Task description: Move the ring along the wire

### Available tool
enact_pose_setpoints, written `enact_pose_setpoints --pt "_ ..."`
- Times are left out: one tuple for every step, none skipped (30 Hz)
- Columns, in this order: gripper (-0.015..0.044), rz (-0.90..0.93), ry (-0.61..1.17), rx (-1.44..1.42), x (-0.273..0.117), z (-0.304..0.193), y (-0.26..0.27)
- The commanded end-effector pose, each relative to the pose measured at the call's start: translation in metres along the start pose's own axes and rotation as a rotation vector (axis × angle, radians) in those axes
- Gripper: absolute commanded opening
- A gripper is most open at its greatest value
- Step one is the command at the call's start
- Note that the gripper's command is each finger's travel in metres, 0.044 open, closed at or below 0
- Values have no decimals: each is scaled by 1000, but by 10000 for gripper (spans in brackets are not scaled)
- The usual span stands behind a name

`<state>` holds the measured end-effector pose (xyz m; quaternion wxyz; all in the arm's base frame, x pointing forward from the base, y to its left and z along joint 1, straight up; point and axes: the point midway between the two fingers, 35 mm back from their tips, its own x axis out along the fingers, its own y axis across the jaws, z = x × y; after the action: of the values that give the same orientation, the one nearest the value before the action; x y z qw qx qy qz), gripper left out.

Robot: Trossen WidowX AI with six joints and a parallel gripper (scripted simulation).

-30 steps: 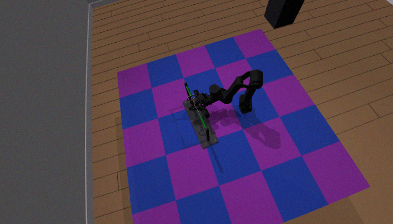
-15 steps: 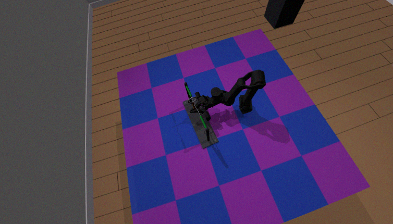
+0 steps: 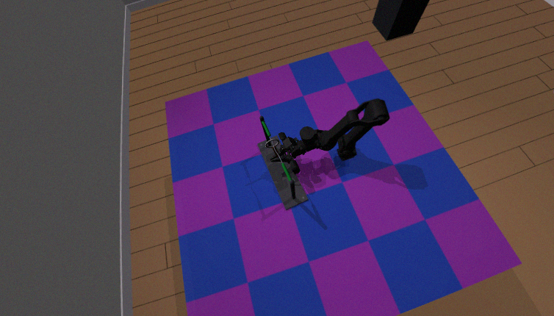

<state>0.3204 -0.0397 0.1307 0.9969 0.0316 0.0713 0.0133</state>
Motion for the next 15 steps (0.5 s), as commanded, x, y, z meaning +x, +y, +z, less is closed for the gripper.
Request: enact_pose_setpoints --pt "-150 -23 16 29 -5 1 9" --pt "-150 -27 17 35 -5 1 11" --pt "-150 -31 18 40 -5 1 13" --pt "-150 -34 18 44 -5 1 14" --pt "-150 -36 18 47 -5 1 16" --pt "-150 -37 18 48 -5 2 17" --pt "-150 -38 18 49 -5 2 18" --pt "-150 -38 18 50 -4 2 19" --pt "-150 -39 17 51 -4 2 20" --pt "-150 -37 17 49 -4 2 21" --pt "-150 -35 17 46 -4 2 22" --pt "-150 -32 17 42 -4 3 22" --pt "-150 -29 17 38 -4 3 23" --pt "-150 -26 16 34 -4 3 23" --pt "-150 -22 16 27 -4 3 24"
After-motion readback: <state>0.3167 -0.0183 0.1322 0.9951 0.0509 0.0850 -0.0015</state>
